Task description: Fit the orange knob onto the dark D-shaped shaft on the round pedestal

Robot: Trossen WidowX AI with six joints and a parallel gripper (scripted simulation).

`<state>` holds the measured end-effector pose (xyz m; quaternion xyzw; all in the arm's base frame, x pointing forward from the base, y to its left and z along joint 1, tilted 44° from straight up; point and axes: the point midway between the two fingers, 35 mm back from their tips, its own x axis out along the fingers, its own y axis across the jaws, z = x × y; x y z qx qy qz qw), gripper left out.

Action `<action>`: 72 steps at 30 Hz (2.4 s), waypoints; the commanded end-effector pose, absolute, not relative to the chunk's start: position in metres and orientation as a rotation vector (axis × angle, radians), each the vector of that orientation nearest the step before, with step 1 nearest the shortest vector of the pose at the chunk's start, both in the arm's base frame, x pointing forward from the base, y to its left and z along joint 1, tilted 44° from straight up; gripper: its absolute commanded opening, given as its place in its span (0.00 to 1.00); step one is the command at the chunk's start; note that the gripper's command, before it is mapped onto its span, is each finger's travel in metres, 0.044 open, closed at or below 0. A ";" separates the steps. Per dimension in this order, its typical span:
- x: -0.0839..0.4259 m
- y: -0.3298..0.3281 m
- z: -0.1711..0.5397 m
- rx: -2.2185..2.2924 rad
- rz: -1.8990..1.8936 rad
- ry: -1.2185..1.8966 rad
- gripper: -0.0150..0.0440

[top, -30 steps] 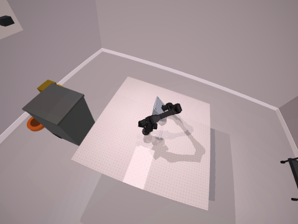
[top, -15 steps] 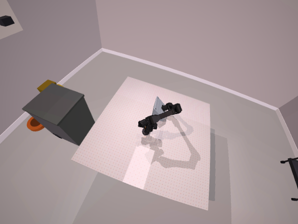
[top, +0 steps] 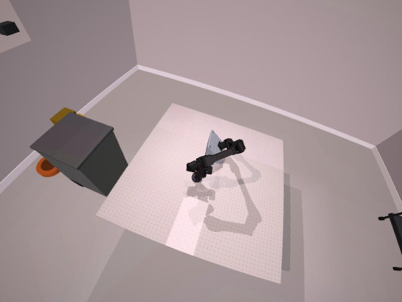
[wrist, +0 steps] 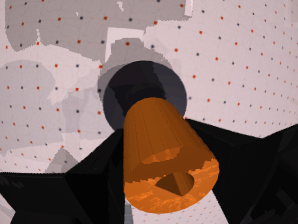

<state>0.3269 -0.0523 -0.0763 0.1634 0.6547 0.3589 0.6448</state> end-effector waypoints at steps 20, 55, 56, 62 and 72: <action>0.327 -0.051 -0.077 0.327 0.856 1.460 0.25; 0.325 -0.040 -0.089 0.320 0.859 1.460 0.25; 0.325 -0.040 -0.089 0.320 0.859 1.460 0.30; 0.325 -0.040 -0.089 0.320 0.859 1.460 0.57; 0.325 -0.040 -0.089 0.320 0.859 1.460 1.00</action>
